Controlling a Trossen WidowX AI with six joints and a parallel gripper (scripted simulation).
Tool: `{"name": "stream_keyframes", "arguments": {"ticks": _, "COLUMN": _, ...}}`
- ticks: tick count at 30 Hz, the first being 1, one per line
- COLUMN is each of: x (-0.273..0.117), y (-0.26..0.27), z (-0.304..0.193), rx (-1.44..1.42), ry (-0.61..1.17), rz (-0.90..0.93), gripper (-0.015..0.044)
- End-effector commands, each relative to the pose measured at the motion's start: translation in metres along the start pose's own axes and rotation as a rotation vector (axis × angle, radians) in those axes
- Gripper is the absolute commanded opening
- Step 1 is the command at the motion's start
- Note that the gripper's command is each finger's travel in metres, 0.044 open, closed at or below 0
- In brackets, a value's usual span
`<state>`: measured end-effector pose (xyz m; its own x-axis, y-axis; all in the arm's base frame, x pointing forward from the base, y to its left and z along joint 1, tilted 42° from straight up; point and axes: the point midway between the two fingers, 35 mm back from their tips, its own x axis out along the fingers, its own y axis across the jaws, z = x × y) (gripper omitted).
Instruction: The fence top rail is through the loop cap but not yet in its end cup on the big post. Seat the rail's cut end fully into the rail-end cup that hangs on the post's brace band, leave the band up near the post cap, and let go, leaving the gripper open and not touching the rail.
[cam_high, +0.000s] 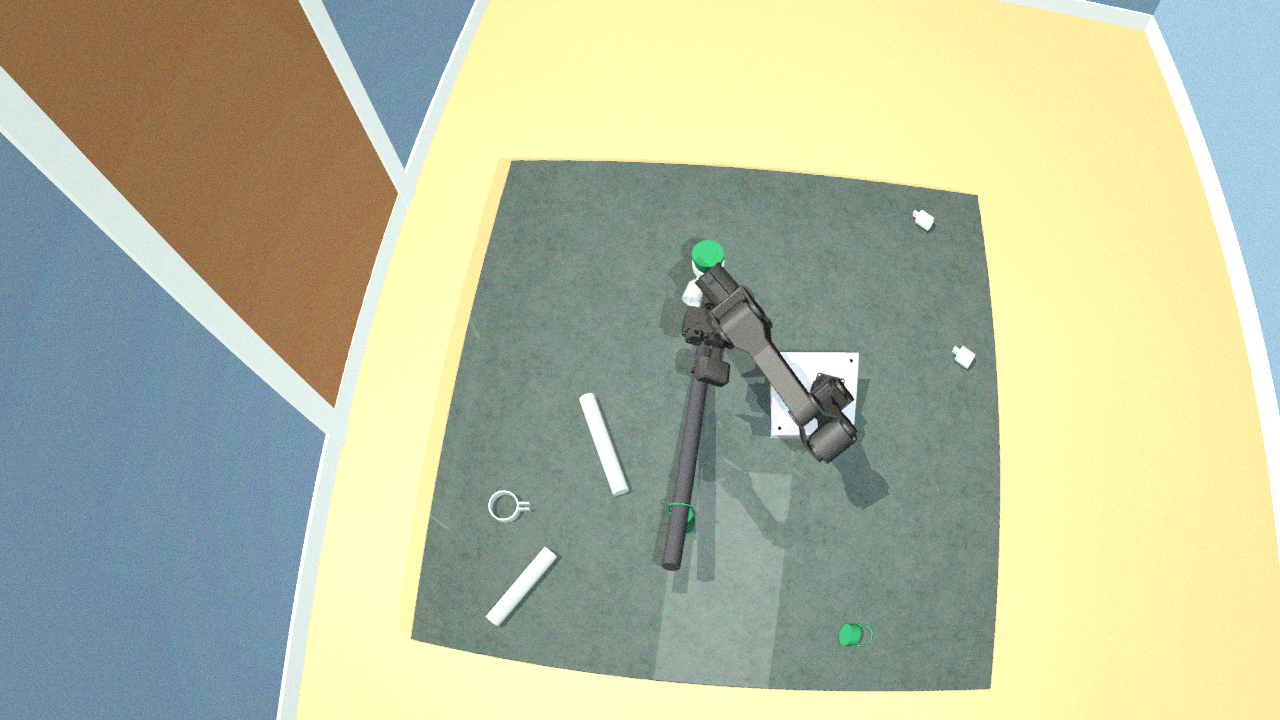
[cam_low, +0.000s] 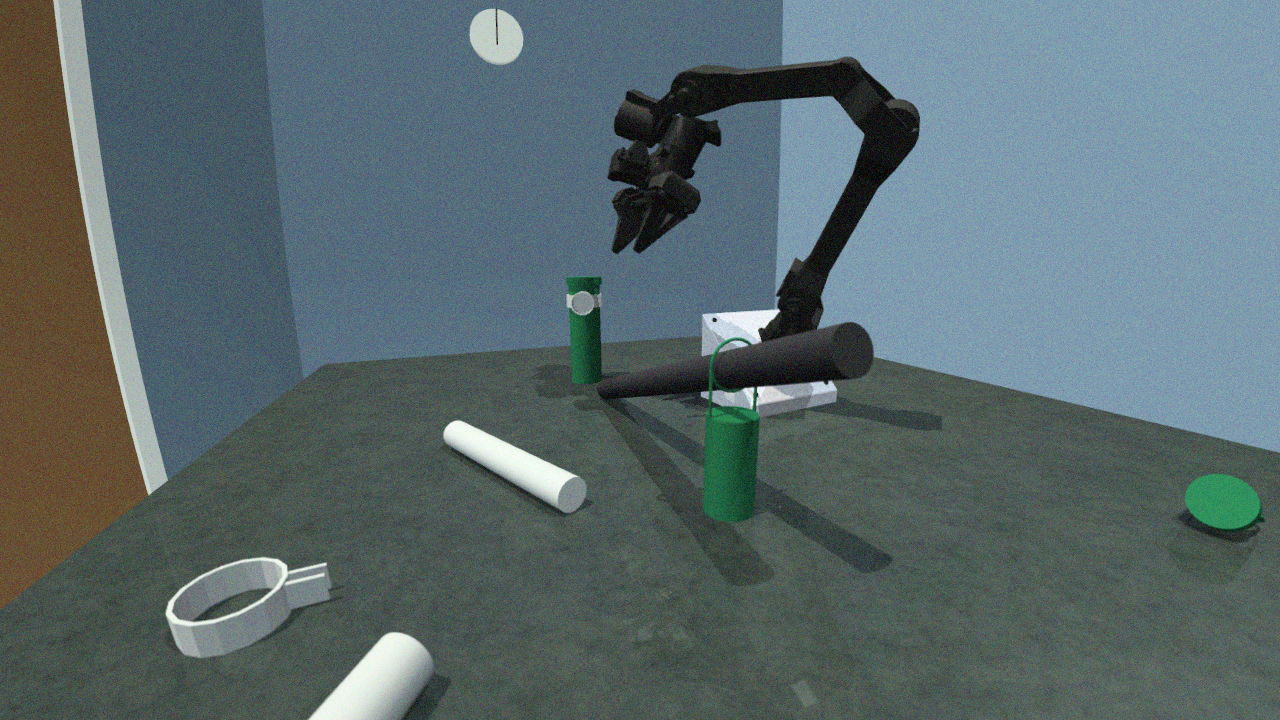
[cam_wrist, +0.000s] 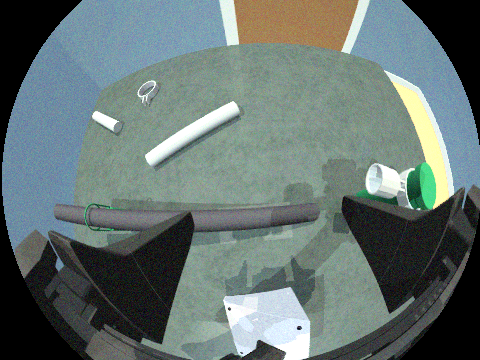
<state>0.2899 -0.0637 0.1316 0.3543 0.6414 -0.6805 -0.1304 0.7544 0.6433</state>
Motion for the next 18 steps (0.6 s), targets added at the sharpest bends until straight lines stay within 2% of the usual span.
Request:
{"name": "stream_keyframes", "arguments": {"ticks": 1, "x": 0.004, "y": 0.002, "z": -0.004, "rx": -0.014, "ry": 0.003, "rz": 0.029, "gripper": 0.044}}
{"name": "stream_keyframes", "arguments": {"ticks": 5, "x": 0.006, "y": -0.014, "z": -0.002, "rx": -0.156, "ry": 0.003, "rz": 0.009, "gripper": 0.044}}
{"name": "stream_keyframes", "arguments": {"ticks": 18, "x": 0.029, "y": -0.139, "z": -0.007, "rx": -1.213, "ry": 0.1, "rz": -0.107, "gripper": 0.044}}
